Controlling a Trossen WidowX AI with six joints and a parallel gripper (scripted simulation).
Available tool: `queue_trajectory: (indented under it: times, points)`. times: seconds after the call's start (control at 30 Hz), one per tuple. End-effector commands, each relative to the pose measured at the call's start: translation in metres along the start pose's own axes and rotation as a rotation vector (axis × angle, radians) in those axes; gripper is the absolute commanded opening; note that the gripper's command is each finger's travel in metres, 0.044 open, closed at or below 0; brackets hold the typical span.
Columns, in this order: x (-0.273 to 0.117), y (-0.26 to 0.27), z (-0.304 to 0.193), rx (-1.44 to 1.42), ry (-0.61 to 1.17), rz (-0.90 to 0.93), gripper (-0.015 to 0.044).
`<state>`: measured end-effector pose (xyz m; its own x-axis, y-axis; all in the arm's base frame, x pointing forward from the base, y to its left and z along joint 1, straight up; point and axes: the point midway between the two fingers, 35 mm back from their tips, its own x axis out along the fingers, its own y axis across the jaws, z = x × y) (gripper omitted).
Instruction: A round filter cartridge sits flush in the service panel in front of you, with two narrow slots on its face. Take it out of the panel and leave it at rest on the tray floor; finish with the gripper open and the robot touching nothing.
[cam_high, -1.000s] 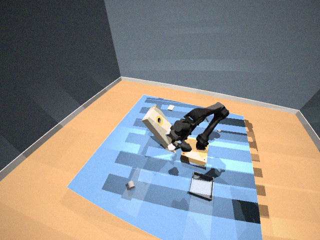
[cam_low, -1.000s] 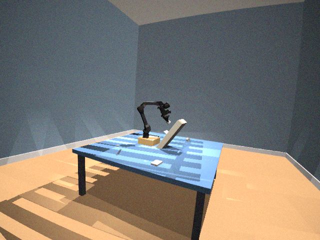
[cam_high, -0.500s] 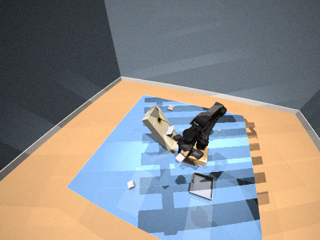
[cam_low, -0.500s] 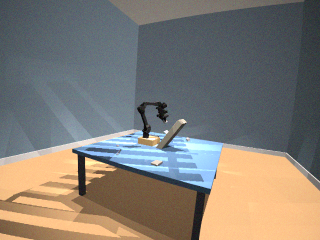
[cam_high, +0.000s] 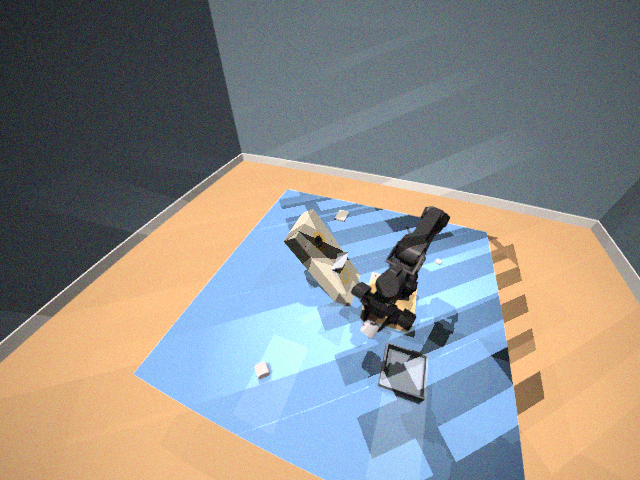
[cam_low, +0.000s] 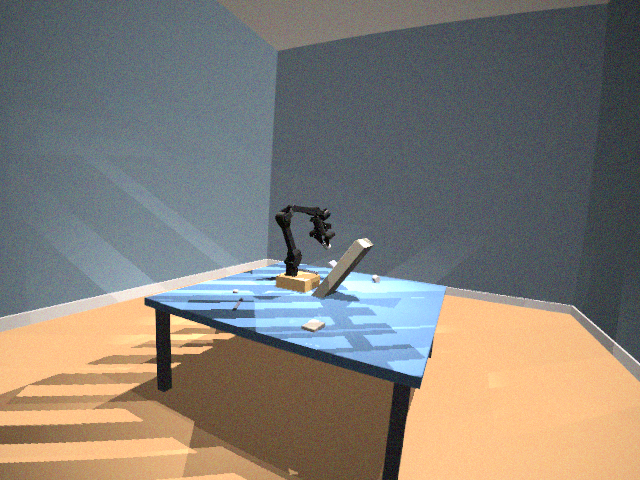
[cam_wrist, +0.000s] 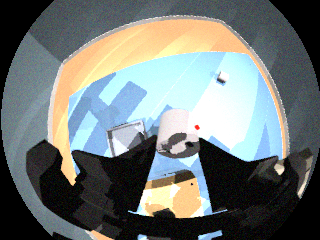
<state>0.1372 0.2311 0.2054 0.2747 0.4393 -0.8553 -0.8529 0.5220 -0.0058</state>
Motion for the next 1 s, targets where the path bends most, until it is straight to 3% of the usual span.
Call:
queue_trajectory:
  times: [0.0, 0.97]
  points:
    - [0.014, 0.021, -0.005, -0.069, -0.004, 0.044, 0.0000]
    - [0.079, 0.139, -0.097, -0.472, -0.004, 0.288, 0.0000]
